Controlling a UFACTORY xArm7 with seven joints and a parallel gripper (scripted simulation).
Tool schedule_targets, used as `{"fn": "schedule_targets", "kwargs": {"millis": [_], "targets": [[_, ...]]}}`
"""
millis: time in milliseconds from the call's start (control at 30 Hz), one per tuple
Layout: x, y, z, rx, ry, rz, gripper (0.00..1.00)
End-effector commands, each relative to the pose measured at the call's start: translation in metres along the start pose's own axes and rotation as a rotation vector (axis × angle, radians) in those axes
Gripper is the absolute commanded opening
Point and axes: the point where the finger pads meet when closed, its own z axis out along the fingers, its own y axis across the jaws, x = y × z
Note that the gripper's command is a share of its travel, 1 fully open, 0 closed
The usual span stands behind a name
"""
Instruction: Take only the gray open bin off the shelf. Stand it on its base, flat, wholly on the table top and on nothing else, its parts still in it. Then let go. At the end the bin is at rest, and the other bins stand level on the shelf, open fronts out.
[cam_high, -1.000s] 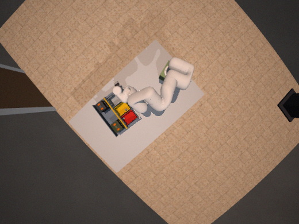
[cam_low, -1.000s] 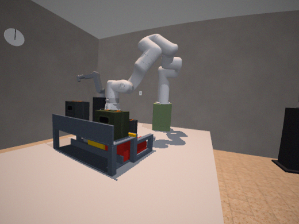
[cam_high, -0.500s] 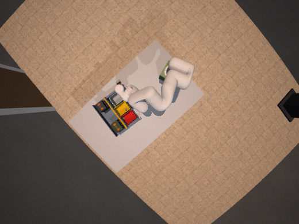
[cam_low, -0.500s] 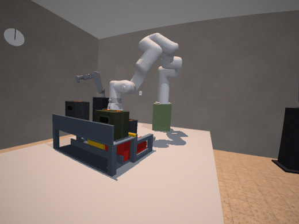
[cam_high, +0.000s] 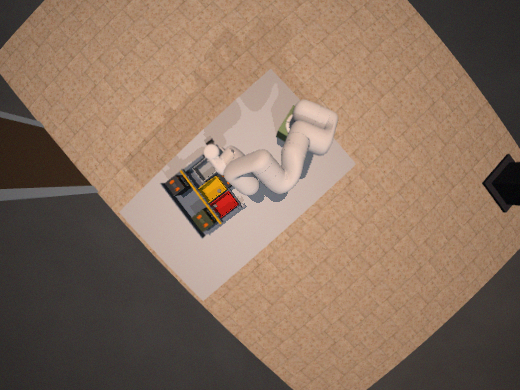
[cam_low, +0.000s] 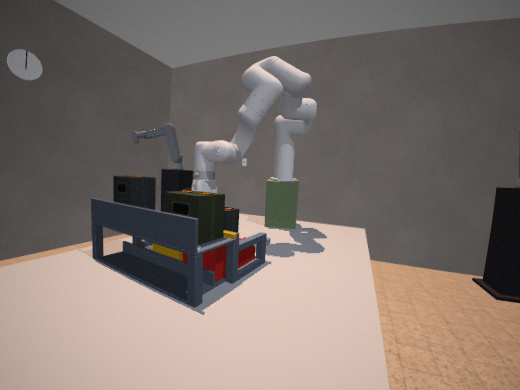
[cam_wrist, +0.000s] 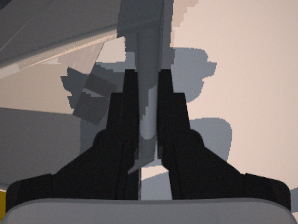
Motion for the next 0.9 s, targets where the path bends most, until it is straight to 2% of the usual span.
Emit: {"fn": "schedule_targets", "kwargs": {"millis": [0, 367, 533, 867], "targets": [[0.001, 0.023, -0.001, 0.003, 0.001, 0.001, 0.0], [0.001, 0.023, -0.001, 0.003, 0.001, 0.001, 0.0], [0.001, 0.067, -0.001, 0.003, 0.001, 0.002, 0.0], [0.001, 0.067, -0.001, 0.003, 0.001, 0.002, 0.0]]}}
